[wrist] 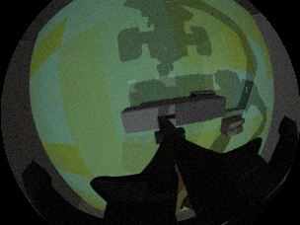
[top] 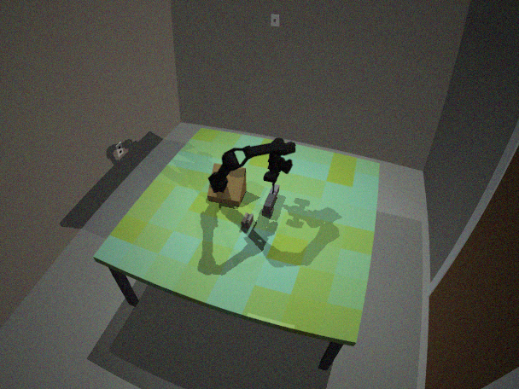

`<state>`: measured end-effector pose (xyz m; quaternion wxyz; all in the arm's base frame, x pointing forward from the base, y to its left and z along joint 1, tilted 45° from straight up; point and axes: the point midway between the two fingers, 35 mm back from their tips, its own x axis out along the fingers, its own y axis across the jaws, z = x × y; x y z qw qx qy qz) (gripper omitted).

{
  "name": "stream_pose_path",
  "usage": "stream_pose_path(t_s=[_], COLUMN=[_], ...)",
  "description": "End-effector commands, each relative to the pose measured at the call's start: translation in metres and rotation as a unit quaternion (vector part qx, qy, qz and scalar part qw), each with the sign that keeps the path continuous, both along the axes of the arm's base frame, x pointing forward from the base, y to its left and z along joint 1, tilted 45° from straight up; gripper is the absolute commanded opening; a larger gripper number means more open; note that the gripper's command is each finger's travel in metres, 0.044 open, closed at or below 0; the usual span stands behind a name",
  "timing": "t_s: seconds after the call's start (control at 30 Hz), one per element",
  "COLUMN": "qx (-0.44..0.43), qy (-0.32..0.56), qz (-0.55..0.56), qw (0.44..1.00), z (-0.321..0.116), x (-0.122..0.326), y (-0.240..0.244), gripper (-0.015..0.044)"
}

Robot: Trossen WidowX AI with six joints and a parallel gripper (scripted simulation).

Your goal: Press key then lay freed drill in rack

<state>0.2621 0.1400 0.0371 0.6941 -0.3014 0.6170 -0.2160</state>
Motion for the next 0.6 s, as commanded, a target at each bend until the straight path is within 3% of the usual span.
stream_pose_path(t_s=[0.0,0.57], qx=[-0.003,-0.003], qy=[0.002,0.002], qz=[0.001,0.001], qw=[1.000,1.000], z=[-0.0032,-0.0073], x=[0.0006,0.0021], y=[-0.0046,-0.0070], gripper=[0.0000,0.0000])
